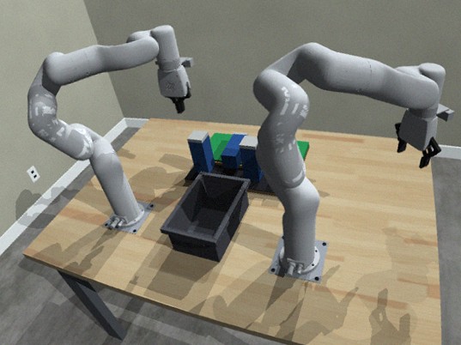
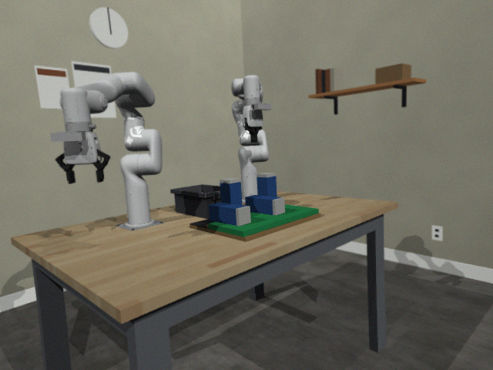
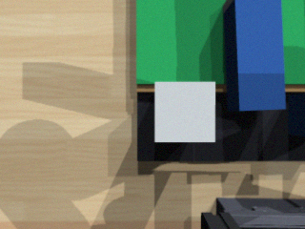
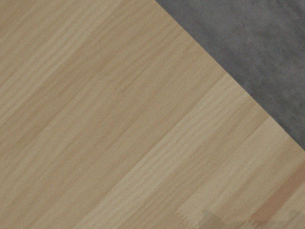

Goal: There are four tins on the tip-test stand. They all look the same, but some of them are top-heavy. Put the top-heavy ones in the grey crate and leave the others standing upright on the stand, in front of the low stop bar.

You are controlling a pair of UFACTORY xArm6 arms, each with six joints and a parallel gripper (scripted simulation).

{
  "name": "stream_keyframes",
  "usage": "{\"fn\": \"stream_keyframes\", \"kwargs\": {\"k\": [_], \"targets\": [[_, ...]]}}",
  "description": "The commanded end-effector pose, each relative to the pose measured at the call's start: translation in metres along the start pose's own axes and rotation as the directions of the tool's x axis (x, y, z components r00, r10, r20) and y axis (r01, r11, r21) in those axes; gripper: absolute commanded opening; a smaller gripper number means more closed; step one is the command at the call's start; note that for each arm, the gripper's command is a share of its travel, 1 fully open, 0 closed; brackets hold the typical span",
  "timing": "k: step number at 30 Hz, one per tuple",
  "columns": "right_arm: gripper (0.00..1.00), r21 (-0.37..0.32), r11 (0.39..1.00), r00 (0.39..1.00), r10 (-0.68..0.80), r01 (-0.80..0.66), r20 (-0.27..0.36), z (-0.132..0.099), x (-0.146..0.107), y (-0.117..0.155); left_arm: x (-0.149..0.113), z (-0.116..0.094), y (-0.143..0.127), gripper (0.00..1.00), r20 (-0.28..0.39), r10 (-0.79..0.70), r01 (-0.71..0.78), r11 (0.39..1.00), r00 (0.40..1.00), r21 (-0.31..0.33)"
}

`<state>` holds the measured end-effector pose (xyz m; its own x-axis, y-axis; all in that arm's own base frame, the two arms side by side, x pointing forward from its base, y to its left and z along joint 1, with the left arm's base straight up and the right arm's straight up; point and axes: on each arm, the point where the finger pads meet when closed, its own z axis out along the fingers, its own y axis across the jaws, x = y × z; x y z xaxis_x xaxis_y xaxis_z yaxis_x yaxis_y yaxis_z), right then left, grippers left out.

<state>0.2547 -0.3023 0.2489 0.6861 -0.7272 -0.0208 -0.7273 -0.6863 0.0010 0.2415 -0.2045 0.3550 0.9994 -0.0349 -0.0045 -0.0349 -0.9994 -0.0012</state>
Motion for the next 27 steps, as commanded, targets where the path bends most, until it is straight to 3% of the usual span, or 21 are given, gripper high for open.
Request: {"fn": "stream_keyframes", "kwargs": {"k": [1, 27], "targets": [[1.00, 0.000, 1.000, 1.000, 0.000, 0.000, -0.004, -0.002, 0.001, 0.000, 0.000, 0.012, 0.000, 0.00, -0.003, 0.000, 0.000, 1.000, 1.000, -0.002], [1.00, 0.000, 1.000, 1.000, 0.000, 0.000, -0.004, -0.002, 0.001, 0.000, 0.000, 0.107, 0.000, 0.00, -0.003, 0.001, -0.001, 1.000, 1.000, -0.003]]}}
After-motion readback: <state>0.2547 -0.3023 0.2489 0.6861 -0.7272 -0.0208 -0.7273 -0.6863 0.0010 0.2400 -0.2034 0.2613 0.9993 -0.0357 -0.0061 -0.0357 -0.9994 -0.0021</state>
